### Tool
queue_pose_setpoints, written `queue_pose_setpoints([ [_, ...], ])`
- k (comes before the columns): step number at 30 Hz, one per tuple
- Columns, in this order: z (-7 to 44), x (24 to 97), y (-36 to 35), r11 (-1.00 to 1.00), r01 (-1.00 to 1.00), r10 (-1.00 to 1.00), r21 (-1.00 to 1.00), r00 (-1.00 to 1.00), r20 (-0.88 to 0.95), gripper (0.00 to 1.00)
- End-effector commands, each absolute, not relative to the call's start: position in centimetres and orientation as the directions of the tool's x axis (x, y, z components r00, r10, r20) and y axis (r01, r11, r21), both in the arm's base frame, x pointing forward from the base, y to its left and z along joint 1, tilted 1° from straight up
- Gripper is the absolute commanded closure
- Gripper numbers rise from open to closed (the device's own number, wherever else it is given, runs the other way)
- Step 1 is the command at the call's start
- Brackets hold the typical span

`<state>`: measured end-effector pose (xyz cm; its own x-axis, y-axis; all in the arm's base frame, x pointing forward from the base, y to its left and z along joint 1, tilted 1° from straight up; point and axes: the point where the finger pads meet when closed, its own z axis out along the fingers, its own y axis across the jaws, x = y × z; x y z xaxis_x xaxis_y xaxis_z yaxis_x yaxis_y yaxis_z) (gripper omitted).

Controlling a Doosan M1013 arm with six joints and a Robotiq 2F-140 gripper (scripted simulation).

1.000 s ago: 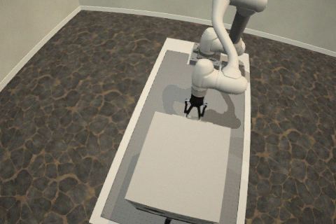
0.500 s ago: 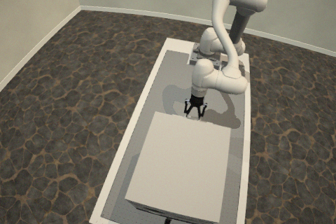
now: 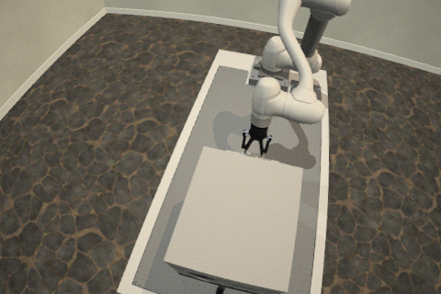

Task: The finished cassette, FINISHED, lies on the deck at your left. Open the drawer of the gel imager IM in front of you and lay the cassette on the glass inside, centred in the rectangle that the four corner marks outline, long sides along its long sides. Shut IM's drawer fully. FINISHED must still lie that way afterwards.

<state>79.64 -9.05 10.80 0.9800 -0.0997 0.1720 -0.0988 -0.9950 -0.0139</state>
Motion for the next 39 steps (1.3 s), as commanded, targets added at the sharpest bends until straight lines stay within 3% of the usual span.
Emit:
queue_pose_setpoints([
  [1, 11.3, 79.4, -9.0, -0.998, -0.069, -0.07, -0.009, 0.982, 0.173, 0.73],
  [18, 9.8, 72.4, -8.2, -0.91, 0.415, 0.414, 0.022, 0.902, 0.126, 0.73],
  [39, 9.8, 72.4, -8.2, -0.49, 0.871, 0.871, 0.024, 0.488, 0.054, 0.73],
])
